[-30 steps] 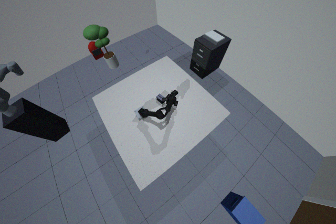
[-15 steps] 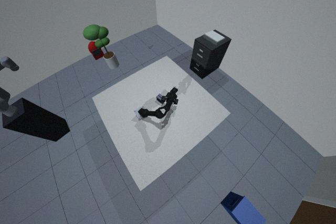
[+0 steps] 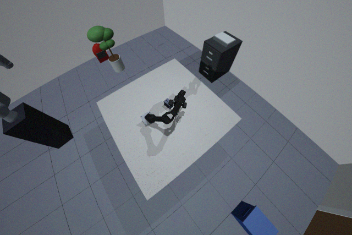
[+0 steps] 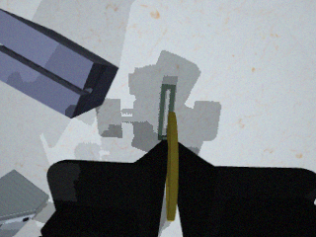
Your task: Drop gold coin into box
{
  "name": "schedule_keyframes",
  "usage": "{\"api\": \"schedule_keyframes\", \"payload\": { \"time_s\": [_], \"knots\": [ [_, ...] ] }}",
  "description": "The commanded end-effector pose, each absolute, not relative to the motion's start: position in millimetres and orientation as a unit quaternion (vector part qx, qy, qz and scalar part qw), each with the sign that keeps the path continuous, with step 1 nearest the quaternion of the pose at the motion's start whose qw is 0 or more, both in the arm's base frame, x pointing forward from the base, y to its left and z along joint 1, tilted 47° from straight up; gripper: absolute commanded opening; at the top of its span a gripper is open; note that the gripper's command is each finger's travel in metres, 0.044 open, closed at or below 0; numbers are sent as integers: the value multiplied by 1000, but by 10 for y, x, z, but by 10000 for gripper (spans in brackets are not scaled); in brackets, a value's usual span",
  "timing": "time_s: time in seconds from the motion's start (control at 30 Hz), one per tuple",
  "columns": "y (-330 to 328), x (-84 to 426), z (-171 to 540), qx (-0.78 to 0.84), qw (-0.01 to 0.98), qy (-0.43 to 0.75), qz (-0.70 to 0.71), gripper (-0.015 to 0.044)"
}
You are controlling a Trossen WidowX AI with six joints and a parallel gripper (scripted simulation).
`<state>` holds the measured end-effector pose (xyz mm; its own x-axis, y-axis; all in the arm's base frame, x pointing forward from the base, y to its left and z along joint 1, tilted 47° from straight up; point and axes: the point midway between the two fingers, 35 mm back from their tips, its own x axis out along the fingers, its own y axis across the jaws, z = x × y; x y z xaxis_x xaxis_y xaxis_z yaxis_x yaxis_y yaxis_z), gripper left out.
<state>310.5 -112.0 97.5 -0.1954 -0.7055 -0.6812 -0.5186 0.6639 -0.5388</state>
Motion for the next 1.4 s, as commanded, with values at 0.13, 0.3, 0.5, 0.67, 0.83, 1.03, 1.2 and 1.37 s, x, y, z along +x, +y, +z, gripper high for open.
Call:
{"api": "schedule_keyframes", "payload": {
  "time_s": [0.13,0.3,0.5,0.67,0.83,1.03,1.2,1.37],
  "knots": [
    [-1108,3099,988,-453,443,774,-1,0],
    [-1104,3096,988,-489,403,771,65,0],
    [-1099,3092,987,-528,351,760,143,0],
    [-1094,3089,987,-556,305,745,207,0],
    [-1090,3086,987,-579,256,725,270,0],
    [-1087,3083,987,-594,222,708,312,0],
    [-1075,3086,975,-594,222,708,312,0],
    [-986,3100,886,-594,223,707,313,0]
  ]
}}
